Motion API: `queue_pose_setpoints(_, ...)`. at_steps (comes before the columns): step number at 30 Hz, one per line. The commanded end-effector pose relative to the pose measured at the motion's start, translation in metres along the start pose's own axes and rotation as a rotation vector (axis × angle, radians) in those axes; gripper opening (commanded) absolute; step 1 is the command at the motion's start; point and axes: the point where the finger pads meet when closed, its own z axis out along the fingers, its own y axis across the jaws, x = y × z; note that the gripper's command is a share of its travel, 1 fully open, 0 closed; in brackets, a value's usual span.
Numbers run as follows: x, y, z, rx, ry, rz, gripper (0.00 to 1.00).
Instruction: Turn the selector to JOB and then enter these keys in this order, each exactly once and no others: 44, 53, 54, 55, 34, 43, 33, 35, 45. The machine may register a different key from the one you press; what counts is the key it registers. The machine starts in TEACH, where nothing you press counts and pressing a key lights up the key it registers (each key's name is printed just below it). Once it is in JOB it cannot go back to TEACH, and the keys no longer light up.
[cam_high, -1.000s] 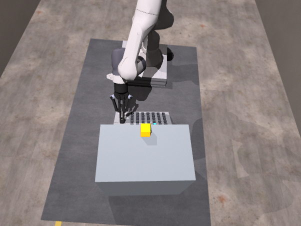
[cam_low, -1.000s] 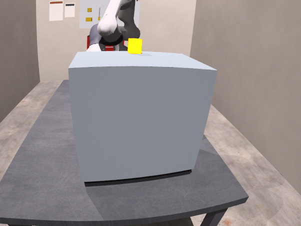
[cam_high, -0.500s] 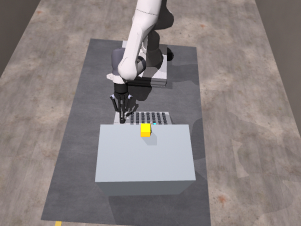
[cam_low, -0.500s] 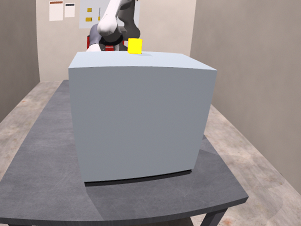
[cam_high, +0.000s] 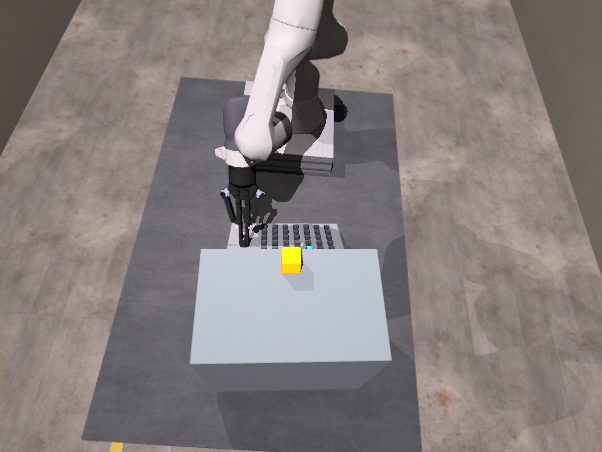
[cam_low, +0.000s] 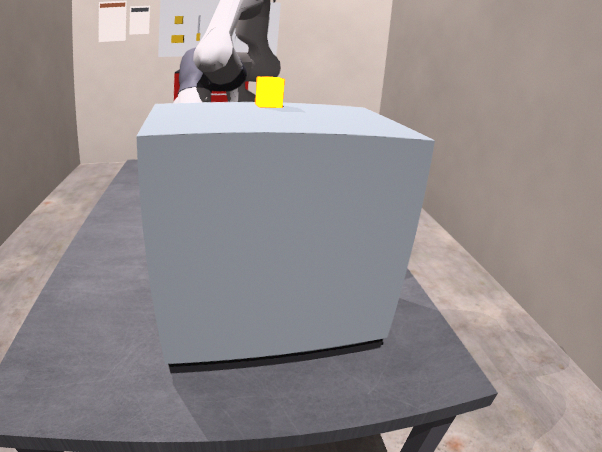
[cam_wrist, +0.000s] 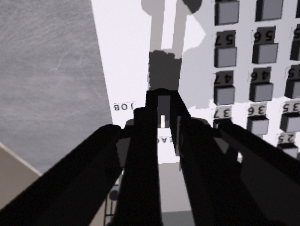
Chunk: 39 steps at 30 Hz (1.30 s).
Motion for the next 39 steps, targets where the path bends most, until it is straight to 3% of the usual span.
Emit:
queue_pose_setpoints(1, -0.0013, 0.0001, 0.0006, -0.002, 0.004, 0.115, 0.10)
queue_pose_setpoints(39, -0.0013, 0.0001, 0.0006, 0.000, 0.005, 0.770, 0.10)
